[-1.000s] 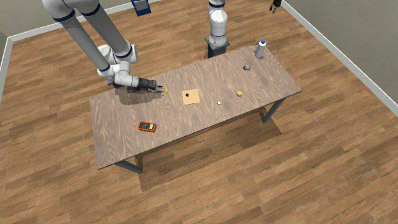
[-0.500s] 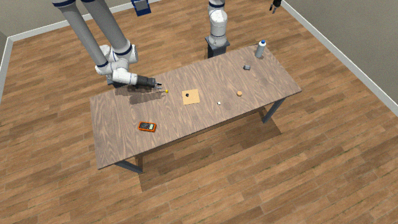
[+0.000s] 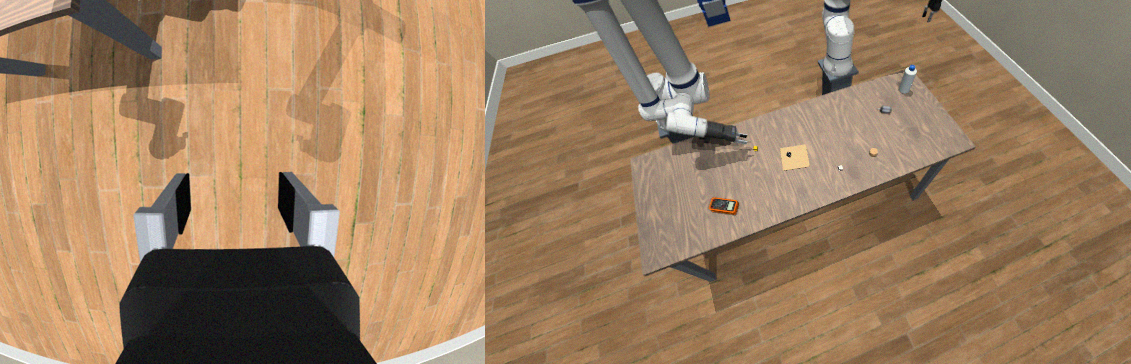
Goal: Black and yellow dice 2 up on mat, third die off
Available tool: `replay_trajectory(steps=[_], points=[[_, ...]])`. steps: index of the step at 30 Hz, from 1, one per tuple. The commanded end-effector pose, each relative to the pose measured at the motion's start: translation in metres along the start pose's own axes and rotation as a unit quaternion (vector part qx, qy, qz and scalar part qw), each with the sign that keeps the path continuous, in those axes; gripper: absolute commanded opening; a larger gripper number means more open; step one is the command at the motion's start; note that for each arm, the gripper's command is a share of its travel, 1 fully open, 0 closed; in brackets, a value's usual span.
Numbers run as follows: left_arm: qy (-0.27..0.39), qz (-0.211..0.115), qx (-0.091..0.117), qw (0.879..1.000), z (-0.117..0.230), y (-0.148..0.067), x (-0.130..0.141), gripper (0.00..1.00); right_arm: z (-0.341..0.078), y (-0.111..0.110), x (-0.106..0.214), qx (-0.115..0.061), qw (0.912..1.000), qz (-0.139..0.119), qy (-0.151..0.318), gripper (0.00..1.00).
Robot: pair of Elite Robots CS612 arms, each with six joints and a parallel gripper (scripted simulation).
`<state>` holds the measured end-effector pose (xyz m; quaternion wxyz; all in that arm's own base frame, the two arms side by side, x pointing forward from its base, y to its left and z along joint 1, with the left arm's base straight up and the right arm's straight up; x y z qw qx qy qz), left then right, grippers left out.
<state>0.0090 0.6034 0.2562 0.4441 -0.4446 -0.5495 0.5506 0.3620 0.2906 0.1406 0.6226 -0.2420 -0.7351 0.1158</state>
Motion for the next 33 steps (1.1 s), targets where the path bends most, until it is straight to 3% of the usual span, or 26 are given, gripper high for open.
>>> replay_trajectory(steps=[1,5,9,11,15,18,19,21,22,24,25,26,28,31,32,33], points=[[0.000,-0.001,0.000,1.000,0.000,-0.001,0.000,1.00,-0.001,0.001,0.002,0.003,1.0000,0.007,0.000,0.70],[0.000,-0.001,0.000,1.000,0.000,-0.001,0.000,1.00,-0.002,0.003,0.008,0.010,0.9994,0.032,0.000,0.70],[0.000,-0.001,0.000,1.000,0.000,-0.001,0.000,1.00,-0.005,0.006,0.020,0.019,0.9969,0.076,0.000,0.70],[0.000,-0.001,0.000,1.000,0.000,-0.001,0.000,1.00,-0.005,0.006,0.020,0.019,0.9969,0.076,0.000,0.70],[0.000,-0.001,0.000,1.000,0.000,-0.001,0.000,1.00,-0.009,0.011,0.037,0.032,0.9901,0.137,0.000,0.70],[0.000,-0.001,0.000,1.000,0.000,-0.001,0.000,1.00,-0.012,0.017,0.051,0.044,0.9809,0.189,0.000,0.70],[0.000,-0.001,0.000,1.000,0.000,-0.001,0.000,1.00,-0.012,0.017,0.051,0.044,0.9809,0.190,0.000,0.70],[0.000,-0.001,0.000,1.000,0.000,-0.001,0.000,1.00,-0.014,0.022,0.060,0.053,0.9725,0.227,0.001,0.70],[0.000,-0.001,0.000,1.000,0.000,-0.001,0.000,1.00,-0.014,0.022,0.060,0.054,0.9722,0.228,0.001,0.70],[0.000,-0.001,0.000,1.000,0.000,-0.001,0.000,1.00,-0.016,0.027,0.071,0.061,0.9623,0.265,0.000,0.70],[0.000,-0.001,0.000,1.000,0.000,-0.001,0.000,1.00,-0.017,0.027,0.071,0.062,0.9617,0.267,0.000,0.70],[0.000,-0.001,0.000,1.000,0.000,-0.001,0.000,1.00,-0.018,0.030,0.077,0.065,0.9557,0.287,-0.001,0.70],[0.000,-0.001,0.000,1.000,0.000,-0.001,0.000,1.00,-0.018,0.030,0.077,0.065,0.9557,0.287,-0.001,0.70],[0.000,-0.001,0.000,1.000,0.000,-0.001,0.000,1.00,-0.020,0.039,0.092,0.077,0.9355,0.345,-0.003,0.70],[0.000,-0.001,0.000,1.000,0.000,-0.001,0.000,1.00,-0.021,0.039,0.092,0.077,0.9354,0.345,-0.003,0.70],[0.000,-0.001,0.000,1.000,0.000,-0.001,0.000,1.00,-0.021,0.042,0.097,0.081,0.9278,0.364,-0.003,0.70]])
Point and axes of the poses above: on each arm, the point where the finger pads meet when closed, its own y axis out along the fingers, its own z axis across the jaws, x = y × z, the point moved 8 cm from there along -y, back along the fingers, and after that the axes turned 13 degrees about -y, right-handed, at the moved point
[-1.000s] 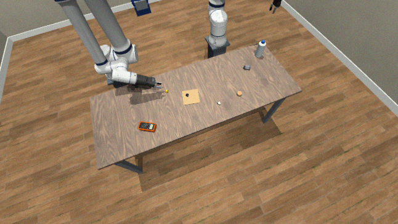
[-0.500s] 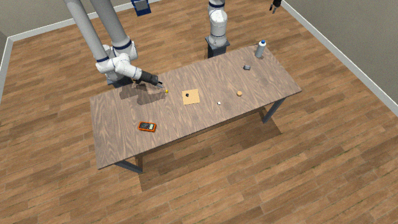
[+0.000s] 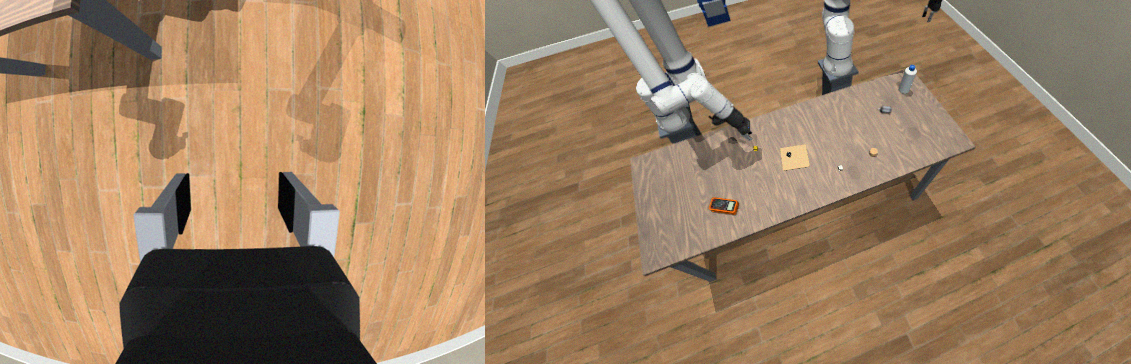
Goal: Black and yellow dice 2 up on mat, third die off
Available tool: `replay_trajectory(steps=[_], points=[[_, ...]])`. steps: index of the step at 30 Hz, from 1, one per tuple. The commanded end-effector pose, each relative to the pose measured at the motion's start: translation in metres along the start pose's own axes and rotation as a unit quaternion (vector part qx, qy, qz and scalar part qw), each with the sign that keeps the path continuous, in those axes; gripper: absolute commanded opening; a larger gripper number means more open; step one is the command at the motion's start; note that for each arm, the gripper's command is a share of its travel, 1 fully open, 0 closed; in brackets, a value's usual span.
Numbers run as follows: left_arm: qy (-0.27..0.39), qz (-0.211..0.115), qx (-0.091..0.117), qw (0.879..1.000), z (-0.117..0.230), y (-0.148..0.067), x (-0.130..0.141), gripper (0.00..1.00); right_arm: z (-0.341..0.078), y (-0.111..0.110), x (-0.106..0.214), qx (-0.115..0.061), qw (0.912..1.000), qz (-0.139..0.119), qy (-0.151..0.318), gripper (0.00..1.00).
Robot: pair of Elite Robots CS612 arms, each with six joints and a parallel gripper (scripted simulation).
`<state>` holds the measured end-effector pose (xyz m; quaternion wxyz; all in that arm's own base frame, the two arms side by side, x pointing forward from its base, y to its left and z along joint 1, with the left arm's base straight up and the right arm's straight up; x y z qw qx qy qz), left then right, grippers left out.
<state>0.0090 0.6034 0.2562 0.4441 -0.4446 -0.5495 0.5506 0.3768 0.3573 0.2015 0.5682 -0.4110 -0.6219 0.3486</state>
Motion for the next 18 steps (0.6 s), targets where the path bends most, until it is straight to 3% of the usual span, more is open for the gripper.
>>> replay_trajectory(steps=[1,2,6,7,10,18], points=[[0.000,-0.001,0.000,1.000,0.000,-0.001,0.000,1.00,-0.006,0.001,0.022,0.021,0.9962,0.084,0.001,0.70],[0.000,-0.001,0.000,1.000,0.000,-0.001,0.000,1.00,-0.006,0.001,0.022,0.021,0.9962,0.085,0.001,0.70],[0.000,-0.001,0.000,1.000,0.000,-0.001,0.000,1.00,-0.010,0.002,0.041,0.037,0.9878,0.151,0.000,0.70],[0.000,-0.001,0.000,1.000,0.000,-0.001,0.000,1.00,-0.010,0.002,0.041,0.037,0.9877,0.152,0.000,0.70],[0.000,-0.001,0.000,1.000,0.000,-0.001,0.000,1.00,-0.013,0.004,0.050,0.046,0.9815,0.186,0.001,0.70],[0.000,-0.001,0.000,1.000,0.000,-0.001,0.000,1.00,-0.015,0.005,0.058,0.053,0.9752,0.215,0.000,0.70]])
Point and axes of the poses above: on each arm, the point where the finger pads meet when closed, its own y axis out along the fingers, its own z axis across the jaws, x = y × z, the point moved 8 cm from there along -y, back along the fingers, and after that the axes turned 13 degrees about -y, right-handed, at the moved point
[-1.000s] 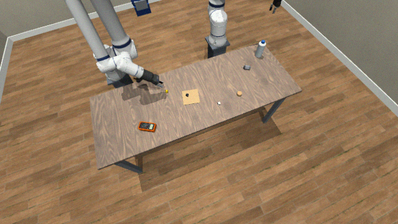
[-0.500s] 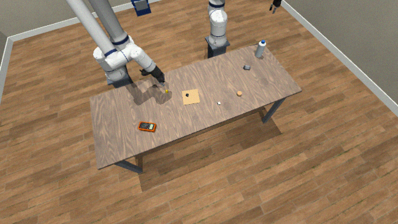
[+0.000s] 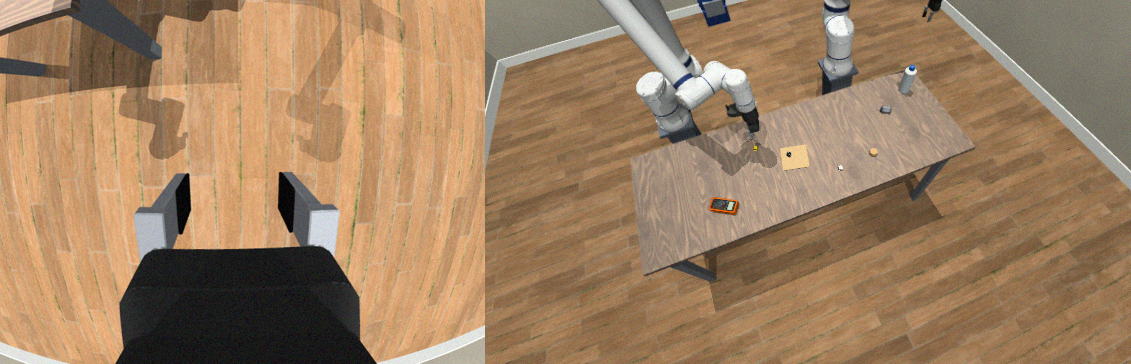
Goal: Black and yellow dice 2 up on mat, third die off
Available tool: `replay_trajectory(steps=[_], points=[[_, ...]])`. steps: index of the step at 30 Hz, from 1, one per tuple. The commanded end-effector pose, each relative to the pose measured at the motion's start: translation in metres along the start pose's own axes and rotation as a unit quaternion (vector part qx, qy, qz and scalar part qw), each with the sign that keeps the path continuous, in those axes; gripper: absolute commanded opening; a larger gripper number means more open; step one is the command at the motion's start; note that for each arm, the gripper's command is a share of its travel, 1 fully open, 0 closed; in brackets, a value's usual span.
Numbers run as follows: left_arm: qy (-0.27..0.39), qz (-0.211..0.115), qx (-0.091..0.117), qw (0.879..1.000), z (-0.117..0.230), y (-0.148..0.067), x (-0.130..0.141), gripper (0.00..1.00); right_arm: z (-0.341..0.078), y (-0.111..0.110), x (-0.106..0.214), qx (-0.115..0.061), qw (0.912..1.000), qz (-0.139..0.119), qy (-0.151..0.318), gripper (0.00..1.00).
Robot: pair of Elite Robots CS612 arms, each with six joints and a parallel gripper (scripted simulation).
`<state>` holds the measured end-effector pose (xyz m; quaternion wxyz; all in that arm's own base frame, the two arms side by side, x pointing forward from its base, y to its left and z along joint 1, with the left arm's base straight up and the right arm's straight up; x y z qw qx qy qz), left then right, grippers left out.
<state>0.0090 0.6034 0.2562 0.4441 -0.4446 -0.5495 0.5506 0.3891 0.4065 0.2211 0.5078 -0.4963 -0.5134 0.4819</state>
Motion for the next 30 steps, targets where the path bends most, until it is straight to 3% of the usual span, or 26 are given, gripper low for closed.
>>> replay_trajectory(steps=[1,3,4,15,21,23,24,30], points=[[0.000,-0.001,0.000,1.000,0.000,-0.001,0.000,1.00,-0.002,-0.002,0.006,0.006,0.9997,0.022,0.001,0.70],[0.000,-0.001,0.000,1.000,0.000,-0.001,0.000,1.00,-0.002,-0.002,0.006,0.006,0.9997,0.022,0.001,0.70],[0.000,-0.001,0.000,1.000,0.000,-0.001,0.000,1.00,-0.002,-0.002,0.006,0.006,0.9997,0.022,0.001,1.00],[0.000,-0.001,0.000,1.000,0.000,-0.001,0.000,1.00,-0.002,-0.001,0.006,0.006,0.9997,0.022,0.001,1.00],[0.000,-0.001,0.000,1.000,0.000,-0.001,0.000,1.00,0.000,0.038,-0.007,0.009,0.9986,0.022,0.047,1.00],[0.000,-0.001,0.000,1.000,0.000,-0.001,0.000,1.00,0.000,0.041,-0.008,0.009,0.9984,0.022,0.050,1.00],[0.000,-0.001,0.000,1.000,0.000,-0.001,0.000,1.00,0.000,0.041,-0.008,0.009,0.9984,0.022,0.050,0.70],[0.000,-0.001,0.000,1.000,0.000,-0.001,0.000,1.00,0.000,0.041,-0.008,0.009,0.9984,0.022,0.050,0.70]])
Point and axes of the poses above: on each arm, the point where the finger pads meet when closed, its own y axis out along the fingers, its own z axis across the jaws, x = y × z, the point moved 8 cm from there along -y, back along the fingers, and after that the axes turned 13 degrees about -y, right-handed, at the moved point
